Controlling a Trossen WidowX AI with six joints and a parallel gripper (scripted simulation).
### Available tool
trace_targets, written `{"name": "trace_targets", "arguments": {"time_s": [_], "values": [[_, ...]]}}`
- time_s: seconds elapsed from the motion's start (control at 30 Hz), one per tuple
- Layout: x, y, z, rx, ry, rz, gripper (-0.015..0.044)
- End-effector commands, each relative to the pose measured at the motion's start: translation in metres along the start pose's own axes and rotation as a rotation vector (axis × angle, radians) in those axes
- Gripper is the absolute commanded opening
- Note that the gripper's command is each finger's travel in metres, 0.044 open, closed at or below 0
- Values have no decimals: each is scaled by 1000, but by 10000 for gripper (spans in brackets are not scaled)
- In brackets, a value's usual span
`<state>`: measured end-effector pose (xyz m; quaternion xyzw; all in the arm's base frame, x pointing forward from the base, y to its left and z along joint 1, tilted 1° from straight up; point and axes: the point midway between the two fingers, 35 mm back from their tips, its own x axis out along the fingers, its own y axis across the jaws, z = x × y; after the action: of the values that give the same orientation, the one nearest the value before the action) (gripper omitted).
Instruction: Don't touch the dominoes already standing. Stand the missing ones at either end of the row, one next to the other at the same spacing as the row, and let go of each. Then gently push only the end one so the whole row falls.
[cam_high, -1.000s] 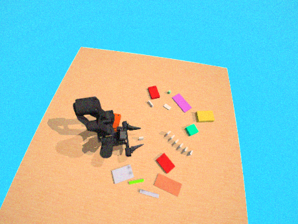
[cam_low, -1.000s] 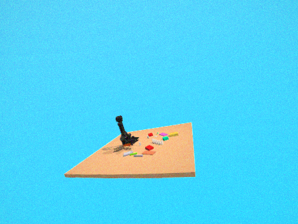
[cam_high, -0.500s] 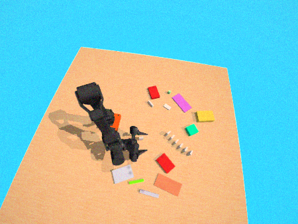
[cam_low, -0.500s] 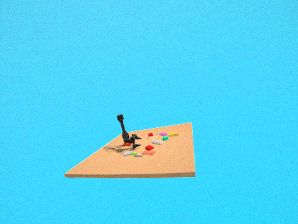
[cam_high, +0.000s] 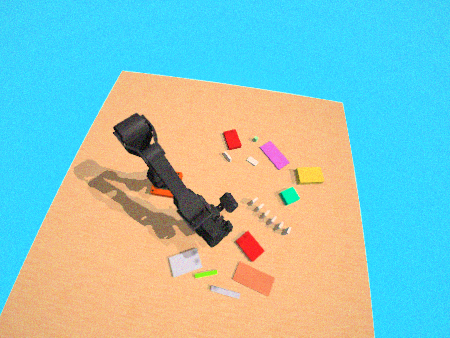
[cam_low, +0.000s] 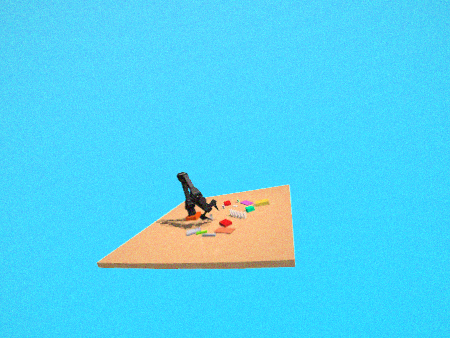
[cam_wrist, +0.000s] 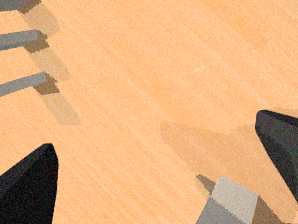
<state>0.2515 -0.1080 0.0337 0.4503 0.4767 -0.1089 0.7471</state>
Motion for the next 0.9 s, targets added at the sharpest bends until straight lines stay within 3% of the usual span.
{"name": "trace_targets", "arguments": {"time_s": [0.0, 0.17, 0.57, 0.87], "values": [[-52, 31, -23, 327, 36, -503, 440], [-69, 37, -33, 386, 2, -620, 440], [-70, 37, -33, 388, 0, -623, 440], [-20, 3, -40, 387, 1, -624, 440]]}}
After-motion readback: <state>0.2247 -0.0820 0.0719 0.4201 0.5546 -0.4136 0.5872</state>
